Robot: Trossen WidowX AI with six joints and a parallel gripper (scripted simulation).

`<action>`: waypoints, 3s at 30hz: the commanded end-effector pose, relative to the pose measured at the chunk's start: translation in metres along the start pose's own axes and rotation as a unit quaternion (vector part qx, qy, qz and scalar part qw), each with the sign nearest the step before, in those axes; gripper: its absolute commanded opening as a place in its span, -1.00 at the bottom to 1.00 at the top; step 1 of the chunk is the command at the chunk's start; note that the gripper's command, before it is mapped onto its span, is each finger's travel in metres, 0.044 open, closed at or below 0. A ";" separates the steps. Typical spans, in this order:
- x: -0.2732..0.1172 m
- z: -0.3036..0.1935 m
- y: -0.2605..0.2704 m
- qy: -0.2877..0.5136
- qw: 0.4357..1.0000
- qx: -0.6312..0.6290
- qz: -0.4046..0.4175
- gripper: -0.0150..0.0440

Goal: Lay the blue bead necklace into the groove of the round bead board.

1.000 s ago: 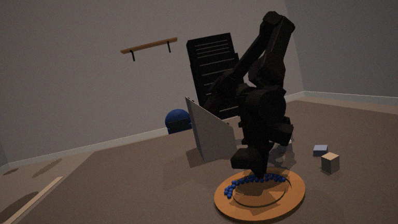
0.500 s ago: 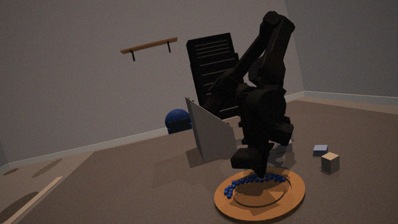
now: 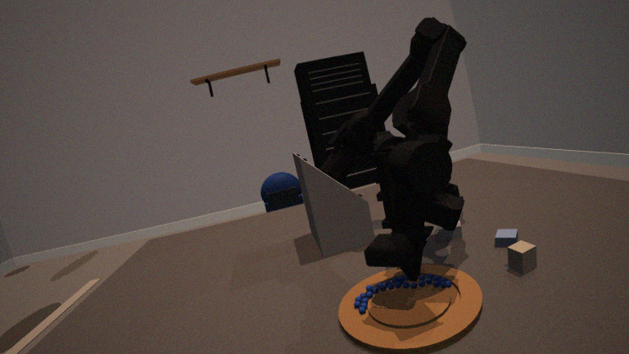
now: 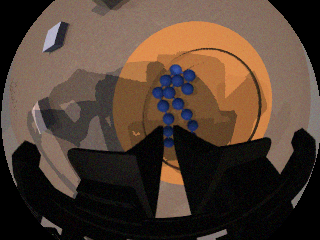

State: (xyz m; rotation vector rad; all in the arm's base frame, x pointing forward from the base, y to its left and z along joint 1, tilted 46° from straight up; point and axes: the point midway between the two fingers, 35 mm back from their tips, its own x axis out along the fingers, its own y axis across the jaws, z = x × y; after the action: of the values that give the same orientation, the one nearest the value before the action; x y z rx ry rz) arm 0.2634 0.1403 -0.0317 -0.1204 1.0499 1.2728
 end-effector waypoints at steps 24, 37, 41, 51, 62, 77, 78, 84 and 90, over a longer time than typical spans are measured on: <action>-0.004 -0.001 0.016 -0.001 1.000 0.002 0.001 -0.49; 0.002 -0.001 0.016 -0.001 1.000 0.003 0.002 -0.49; 0.000 0.001 0.013 -0.005 1.000 -0.001 -0.002 -0.40; 0.000 0.001 0.013 -0.005 1.000 -0.001 -0.002 0.49; -0.001 0.000 0.015 -0.003 1.000 0.001 0.000 1.00; -0.001 0.000 0.015 -0.003 1.000 0.001 0.000 1.00; -0.001 0.000 0.015 -0.003 1.000 0.001 0.000 1.00; -0.001 0.000 0.015 -0.003 1.000 0.001 0.000 1.00; -0.001 0.000 0.015 -0.003 1.000 0.001 0.000 1.00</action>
State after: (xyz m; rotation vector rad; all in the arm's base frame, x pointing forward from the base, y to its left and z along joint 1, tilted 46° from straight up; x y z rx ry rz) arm 0.2512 0.1449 -0.0242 -0.1155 1.0466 1.2732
